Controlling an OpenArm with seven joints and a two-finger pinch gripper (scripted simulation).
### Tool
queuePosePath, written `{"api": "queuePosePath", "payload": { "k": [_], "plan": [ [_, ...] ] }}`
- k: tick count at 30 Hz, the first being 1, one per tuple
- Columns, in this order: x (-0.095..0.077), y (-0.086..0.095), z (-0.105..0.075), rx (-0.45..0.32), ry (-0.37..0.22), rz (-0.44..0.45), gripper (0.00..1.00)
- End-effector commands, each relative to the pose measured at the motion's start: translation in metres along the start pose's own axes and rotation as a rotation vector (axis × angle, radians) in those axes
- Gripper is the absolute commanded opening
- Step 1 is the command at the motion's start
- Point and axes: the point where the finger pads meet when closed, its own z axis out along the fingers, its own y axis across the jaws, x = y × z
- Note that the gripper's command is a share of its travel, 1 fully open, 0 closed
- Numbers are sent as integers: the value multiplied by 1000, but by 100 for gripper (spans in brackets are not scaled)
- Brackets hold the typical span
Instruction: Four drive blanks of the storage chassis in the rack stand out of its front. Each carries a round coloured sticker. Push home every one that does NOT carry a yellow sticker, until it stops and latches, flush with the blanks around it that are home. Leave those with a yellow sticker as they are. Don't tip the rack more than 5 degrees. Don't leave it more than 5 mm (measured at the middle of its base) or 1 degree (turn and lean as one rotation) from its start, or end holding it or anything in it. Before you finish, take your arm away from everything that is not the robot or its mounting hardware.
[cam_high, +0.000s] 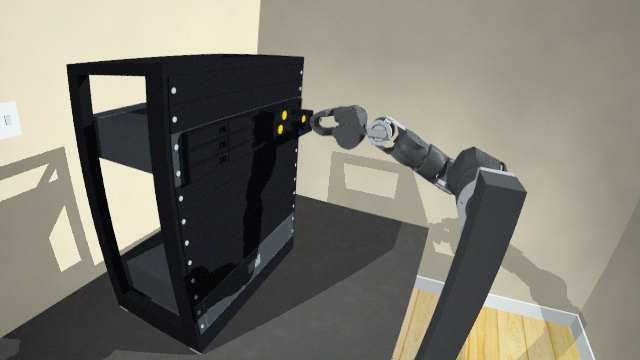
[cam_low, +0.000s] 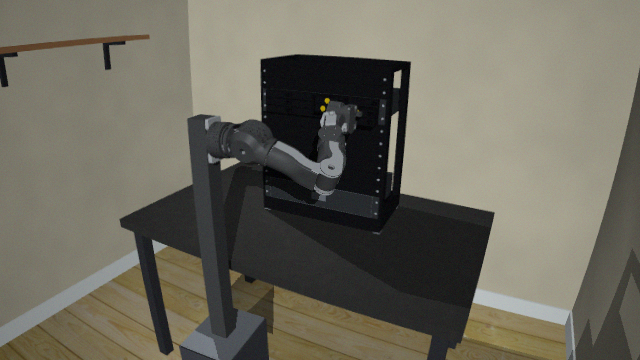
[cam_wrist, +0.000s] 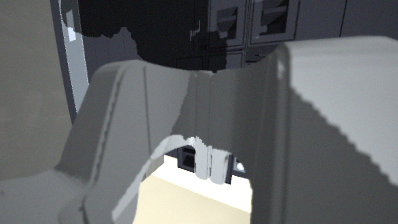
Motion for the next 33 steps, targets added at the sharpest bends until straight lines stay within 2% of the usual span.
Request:
{"api": "queuePosePath", "payload": {
  "k": [1, 20, 33],
  "plan": [
    [0, 1, 0, -7, 1, 3, 0],
    [0, 0, -1, -7, 2, 3, 0],
    [-1, -10, -10, -7, 3, 3, 0]
  ]
}}
